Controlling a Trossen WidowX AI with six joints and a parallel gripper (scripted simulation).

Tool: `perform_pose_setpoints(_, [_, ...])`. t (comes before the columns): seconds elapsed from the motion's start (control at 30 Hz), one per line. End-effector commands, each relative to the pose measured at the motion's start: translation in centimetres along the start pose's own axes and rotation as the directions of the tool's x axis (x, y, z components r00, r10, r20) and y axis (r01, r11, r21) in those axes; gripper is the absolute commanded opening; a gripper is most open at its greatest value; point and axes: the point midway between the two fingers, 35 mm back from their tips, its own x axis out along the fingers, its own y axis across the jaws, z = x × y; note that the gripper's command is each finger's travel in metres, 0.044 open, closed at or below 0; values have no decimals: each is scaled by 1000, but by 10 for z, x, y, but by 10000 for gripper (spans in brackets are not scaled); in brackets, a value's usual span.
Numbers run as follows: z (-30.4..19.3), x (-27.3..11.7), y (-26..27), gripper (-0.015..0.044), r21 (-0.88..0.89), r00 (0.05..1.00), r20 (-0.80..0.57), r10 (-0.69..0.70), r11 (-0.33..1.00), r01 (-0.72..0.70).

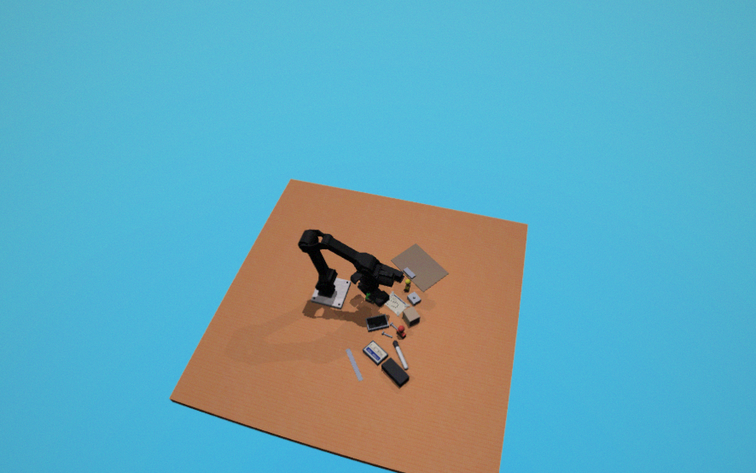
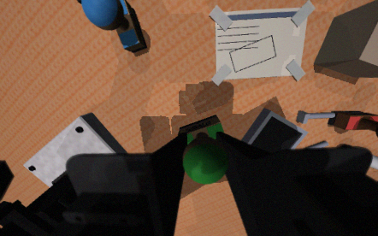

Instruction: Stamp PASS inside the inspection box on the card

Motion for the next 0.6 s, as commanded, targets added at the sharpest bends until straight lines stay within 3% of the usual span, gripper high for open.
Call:
perform_pose_setpoints(0.0, [-1, 8, 1, 0, -5, 1000, -5, 4, 1000, -4])
perform_pose_setpoints(0.57, [-3, 33, 3, 0, -5, 1000, -6, 4, 1000, -4])
